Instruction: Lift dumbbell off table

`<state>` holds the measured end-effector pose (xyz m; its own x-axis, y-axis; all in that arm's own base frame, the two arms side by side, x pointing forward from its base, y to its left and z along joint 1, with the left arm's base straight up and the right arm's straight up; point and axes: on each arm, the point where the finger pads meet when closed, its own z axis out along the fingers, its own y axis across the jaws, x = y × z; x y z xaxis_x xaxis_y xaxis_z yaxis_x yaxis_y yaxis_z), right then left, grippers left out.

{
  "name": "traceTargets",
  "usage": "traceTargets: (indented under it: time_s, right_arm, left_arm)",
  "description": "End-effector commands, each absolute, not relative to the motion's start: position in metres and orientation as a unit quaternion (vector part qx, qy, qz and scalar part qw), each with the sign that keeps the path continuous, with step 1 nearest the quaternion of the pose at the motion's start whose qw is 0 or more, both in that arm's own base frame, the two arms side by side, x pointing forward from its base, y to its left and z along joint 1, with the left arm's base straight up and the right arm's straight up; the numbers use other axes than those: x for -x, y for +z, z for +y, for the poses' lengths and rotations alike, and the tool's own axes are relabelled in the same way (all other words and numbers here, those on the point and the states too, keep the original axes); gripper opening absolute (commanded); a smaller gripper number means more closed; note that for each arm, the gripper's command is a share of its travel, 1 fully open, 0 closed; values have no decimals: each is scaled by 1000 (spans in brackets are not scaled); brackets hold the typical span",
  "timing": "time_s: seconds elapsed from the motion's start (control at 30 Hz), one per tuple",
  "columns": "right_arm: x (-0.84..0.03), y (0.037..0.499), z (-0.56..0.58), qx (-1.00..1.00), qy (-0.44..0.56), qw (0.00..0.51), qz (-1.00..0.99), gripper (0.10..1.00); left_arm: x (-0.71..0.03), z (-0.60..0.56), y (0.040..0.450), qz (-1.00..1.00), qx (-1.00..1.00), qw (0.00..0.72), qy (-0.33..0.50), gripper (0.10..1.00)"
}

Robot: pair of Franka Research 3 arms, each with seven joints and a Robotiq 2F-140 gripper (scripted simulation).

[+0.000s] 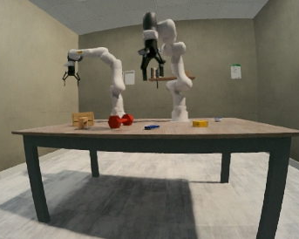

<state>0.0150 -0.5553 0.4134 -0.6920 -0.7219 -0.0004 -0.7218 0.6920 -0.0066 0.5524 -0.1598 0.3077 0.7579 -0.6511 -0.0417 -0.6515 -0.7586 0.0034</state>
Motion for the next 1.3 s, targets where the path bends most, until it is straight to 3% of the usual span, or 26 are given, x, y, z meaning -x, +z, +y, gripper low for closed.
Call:
traceTargets:
  time_s: [0.0, 1.27]
  right_arm:
    - [-13, 413, -554, 393, 0, 0, 919, 1000]
    - [-13, 413, -554, 393, 0, 0, 919, 1000]
  left_arm:
    - [-556, -185, 294, 270, 963, 15, 3, 1000]
    - [-430, -396, 156, 139, 990, 4, -1, 1000]
